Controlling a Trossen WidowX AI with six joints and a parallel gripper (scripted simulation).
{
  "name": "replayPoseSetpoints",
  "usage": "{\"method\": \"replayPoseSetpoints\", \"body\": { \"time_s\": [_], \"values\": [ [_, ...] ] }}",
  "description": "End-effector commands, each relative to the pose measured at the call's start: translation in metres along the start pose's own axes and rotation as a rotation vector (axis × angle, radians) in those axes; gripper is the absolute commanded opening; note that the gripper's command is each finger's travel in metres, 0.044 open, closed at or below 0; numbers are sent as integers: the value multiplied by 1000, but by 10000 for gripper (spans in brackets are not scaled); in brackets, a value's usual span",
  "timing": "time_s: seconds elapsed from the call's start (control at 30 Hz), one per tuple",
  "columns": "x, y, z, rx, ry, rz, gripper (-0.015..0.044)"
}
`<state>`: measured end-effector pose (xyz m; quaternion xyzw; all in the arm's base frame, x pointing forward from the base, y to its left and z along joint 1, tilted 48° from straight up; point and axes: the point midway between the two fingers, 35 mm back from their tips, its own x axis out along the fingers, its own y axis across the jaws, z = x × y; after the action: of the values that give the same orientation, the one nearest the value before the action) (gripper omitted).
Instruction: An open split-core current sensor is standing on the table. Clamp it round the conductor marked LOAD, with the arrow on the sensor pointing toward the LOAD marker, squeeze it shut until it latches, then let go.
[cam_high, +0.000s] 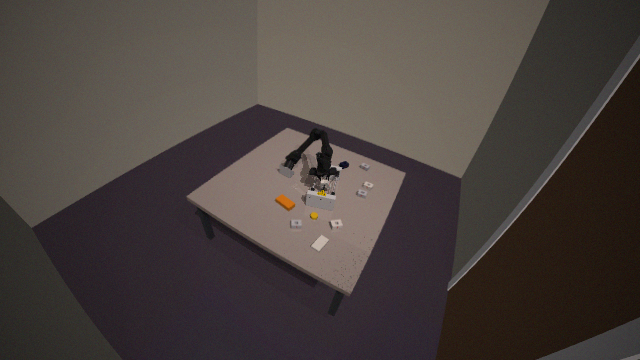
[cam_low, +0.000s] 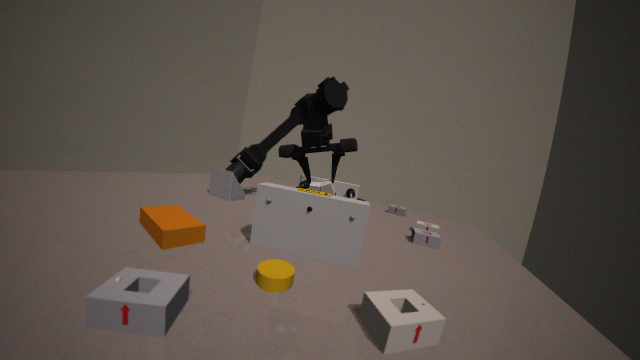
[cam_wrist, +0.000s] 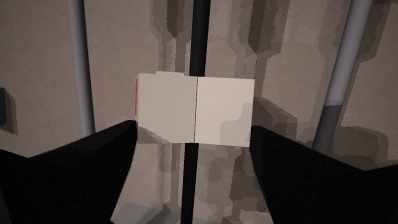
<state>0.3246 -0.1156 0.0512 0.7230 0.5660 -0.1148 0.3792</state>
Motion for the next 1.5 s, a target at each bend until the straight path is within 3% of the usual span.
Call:
{"method": "replayPoseSetpoints", "body": {
  "time_s": [0.0,1.2,1.47],
  "values": [
    [0,0,0,-2,0,0,0],
    [0,0,0,-2,0,0,0],
    [2,5,0,2,2,-80,0]
  ]
}}
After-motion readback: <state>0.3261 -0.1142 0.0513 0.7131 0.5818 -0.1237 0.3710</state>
